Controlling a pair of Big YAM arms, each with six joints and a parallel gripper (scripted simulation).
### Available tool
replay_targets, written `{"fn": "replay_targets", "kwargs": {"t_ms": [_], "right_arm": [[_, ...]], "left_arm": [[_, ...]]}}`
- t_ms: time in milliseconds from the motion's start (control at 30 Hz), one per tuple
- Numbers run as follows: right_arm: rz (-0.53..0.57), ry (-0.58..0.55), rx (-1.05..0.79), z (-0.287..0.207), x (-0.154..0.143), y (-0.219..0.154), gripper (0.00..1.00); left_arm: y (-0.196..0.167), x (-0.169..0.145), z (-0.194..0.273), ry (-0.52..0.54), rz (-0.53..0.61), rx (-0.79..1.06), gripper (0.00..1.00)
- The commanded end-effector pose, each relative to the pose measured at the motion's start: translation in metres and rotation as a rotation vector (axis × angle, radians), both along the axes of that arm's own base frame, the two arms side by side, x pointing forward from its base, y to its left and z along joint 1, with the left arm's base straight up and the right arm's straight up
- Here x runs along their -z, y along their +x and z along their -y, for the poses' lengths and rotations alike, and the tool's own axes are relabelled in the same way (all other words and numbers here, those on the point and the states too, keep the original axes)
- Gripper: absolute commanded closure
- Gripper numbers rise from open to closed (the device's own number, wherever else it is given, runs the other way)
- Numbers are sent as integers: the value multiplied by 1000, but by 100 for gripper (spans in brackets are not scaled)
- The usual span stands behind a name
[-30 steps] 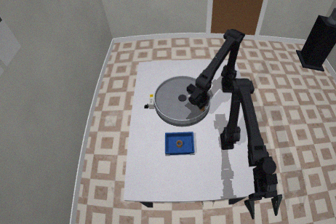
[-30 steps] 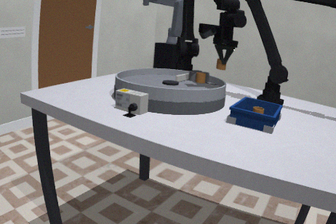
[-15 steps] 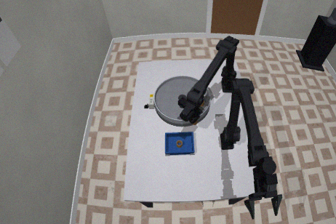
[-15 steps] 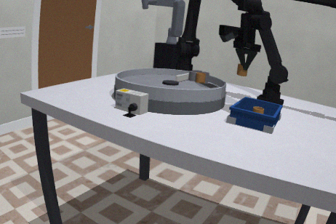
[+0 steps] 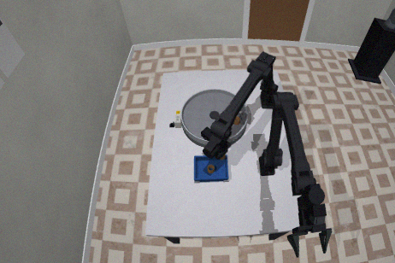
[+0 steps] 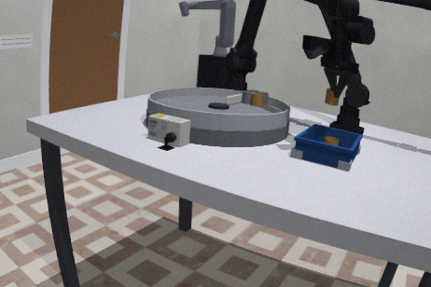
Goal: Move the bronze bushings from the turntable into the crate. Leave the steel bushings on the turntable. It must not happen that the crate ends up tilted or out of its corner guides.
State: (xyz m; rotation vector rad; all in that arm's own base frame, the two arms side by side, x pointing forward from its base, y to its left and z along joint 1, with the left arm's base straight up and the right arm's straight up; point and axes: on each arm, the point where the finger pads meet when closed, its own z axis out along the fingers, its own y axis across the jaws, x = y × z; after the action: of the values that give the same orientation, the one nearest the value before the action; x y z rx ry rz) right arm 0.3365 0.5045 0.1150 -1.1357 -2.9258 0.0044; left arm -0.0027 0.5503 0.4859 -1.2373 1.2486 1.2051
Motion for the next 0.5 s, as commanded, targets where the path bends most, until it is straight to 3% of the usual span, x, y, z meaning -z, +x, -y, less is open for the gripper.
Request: {"fn": "replay_targets", "kwargs": {"t_ms": [0,467], "right_arm": [[24,36,-5,-31,-21,7,100],[30,45,-8,-44,-27,13,100]], "left_arm": [[-3,-15,5,42,15,-5,0],[-3,-15,5,42,15,-5,0]]}}
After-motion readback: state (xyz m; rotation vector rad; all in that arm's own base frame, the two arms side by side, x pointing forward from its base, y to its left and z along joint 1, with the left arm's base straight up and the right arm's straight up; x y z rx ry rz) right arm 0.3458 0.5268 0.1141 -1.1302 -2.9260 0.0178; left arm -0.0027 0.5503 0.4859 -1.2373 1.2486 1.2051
